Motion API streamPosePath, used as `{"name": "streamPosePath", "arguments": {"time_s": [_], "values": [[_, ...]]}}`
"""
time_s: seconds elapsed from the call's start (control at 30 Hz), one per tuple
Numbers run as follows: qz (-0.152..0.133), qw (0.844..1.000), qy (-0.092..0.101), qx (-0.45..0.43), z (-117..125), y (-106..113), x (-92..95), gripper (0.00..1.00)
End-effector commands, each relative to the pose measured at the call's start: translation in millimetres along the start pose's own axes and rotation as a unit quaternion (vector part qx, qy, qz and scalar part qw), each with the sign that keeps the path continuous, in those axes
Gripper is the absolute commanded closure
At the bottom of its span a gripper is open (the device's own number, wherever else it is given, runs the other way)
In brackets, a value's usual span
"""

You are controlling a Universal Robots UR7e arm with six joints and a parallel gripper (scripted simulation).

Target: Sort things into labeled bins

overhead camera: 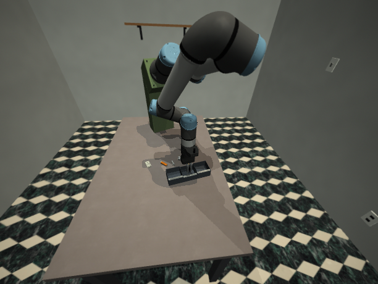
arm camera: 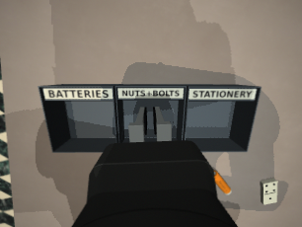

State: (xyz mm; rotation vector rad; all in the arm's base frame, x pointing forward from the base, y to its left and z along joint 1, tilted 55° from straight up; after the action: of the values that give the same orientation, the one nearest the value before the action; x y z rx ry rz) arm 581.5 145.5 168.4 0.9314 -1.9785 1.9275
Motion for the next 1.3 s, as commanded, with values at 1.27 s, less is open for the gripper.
{"name": "streamPosePath", "arguments": {"time_s": [1.27], "values": [[0.000, 1.000, 0.000, 0.000, -84, -6, 39.8, 0.69]]}}
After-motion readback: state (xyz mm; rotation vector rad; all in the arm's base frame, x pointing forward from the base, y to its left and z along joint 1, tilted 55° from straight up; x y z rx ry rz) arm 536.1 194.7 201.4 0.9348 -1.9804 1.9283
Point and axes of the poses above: the point where the finger pads meet when closed, its own x axis back along the fingers, its own z axis across the jaws, y = z × x, the point moved 2 cm from there along x, back along the fingers, and after that the axes turned 2 degrees about x, right-handed, at the moved point
